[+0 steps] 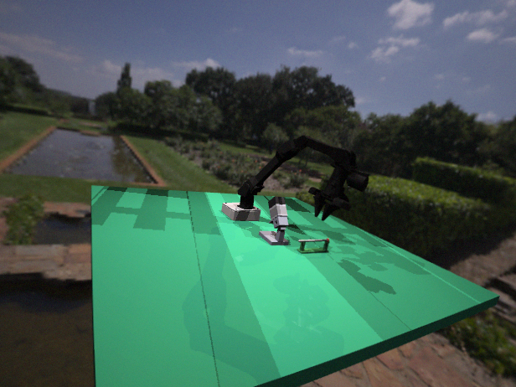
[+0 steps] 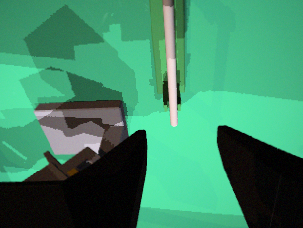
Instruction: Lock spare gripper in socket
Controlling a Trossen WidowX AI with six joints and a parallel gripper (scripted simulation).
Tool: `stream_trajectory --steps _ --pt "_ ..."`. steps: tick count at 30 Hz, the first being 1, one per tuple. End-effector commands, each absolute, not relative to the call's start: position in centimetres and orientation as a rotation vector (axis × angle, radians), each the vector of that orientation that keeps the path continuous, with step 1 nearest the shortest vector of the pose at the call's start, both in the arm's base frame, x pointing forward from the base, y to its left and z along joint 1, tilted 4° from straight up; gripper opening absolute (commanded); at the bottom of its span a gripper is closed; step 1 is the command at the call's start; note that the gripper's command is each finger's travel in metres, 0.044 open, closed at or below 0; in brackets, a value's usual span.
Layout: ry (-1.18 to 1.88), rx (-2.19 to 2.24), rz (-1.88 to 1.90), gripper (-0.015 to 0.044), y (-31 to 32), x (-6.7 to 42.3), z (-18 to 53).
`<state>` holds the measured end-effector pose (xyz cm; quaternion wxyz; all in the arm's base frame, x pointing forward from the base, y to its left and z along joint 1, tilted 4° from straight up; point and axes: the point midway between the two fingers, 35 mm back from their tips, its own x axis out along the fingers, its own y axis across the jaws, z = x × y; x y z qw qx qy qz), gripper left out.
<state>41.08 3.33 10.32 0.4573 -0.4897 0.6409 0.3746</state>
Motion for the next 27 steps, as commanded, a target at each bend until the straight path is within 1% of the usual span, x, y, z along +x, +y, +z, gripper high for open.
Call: stream_trajectory --steps 1,15,27 --pt "1.563 -1.225 0.925 0.018 3.3 41.3 10.5" --pt "1.562 -1.225 0.925 0.018 3.3 41.0 4.0" --pt "1.562 -1.225 0.925 0.018 3.2 41.0 2.4"
